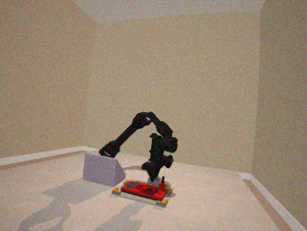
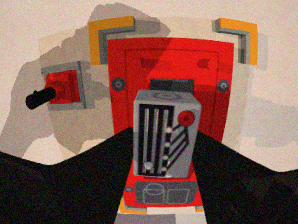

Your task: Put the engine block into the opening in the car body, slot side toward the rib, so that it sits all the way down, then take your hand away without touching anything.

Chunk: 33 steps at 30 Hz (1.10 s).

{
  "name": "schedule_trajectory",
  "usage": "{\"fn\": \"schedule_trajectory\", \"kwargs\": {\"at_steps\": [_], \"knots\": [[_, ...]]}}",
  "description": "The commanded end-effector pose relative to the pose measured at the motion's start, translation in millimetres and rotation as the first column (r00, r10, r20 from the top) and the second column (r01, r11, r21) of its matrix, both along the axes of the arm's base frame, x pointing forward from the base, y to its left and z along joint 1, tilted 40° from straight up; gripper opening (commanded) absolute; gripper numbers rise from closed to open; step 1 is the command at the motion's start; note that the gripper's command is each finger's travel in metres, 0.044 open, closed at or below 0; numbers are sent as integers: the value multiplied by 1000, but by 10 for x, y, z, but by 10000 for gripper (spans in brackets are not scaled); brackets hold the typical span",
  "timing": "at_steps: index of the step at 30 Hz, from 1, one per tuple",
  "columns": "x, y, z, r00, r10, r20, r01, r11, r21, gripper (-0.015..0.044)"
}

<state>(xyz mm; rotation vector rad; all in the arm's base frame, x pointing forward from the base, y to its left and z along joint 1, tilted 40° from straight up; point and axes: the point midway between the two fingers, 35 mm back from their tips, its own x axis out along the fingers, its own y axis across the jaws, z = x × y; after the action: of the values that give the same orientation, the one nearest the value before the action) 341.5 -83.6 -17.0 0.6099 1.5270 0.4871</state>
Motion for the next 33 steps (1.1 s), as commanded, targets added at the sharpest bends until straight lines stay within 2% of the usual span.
{"fn": "schedule_trajectory", "kwargs": {"at_steps": [1,6,33], "knots": [[18,-35,-69,998,45,37,-45,999,-7,26],[21,-39,-67,995,75,62,-75,997,-8,157],[19,-47,-79,1000,12,10,-12,1000,-6,159]]}}
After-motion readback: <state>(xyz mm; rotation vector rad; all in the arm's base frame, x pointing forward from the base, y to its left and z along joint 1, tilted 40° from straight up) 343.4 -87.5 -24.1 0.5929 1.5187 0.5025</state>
